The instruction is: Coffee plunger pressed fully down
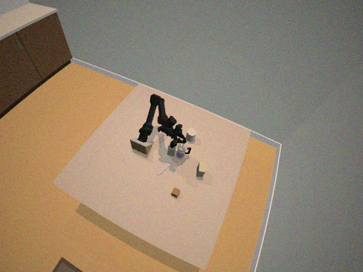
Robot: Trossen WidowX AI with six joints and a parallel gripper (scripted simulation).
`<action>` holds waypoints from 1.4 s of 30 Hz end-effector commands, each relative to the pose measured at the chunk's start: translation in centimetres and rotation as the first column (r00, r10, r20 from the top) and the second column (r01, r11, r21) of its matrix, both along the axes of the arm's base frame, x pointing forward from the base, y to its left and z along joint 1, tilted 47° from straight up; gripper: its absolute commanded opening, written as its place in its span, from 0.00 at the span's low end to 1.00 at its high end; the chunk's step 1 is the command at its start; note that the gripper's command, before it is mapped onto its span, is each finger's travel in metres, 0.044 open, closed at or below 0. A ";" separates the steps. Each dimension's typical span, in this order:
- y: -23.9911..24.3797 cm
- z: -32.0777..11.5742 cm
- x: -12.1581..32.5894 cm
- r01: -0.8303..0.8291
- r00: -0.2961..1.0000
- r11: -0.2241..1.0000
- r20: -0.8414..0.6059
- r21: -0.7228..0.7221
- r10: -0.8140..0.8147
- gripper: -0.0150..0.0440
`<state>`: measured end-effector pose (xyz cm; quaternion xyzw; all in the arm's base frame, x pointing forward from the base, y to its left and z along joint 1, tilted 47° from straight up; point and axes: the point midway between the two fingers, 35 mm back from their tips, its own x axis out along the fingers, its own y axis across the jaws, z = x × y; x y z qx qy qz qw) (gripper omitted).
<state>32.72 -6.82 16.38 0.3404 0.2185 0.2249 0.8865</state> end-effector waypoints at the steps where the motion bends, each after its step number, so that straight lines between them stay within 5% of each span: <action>1: 1.0 -1.4 -0.1 -0.001 1.000 1.000 -0.023 0.001 0.001 0.46; 42: 4.6 -4.1 0.2 0.003 1.000 1.000 -0.010 0.012 -0.003 0.46</action>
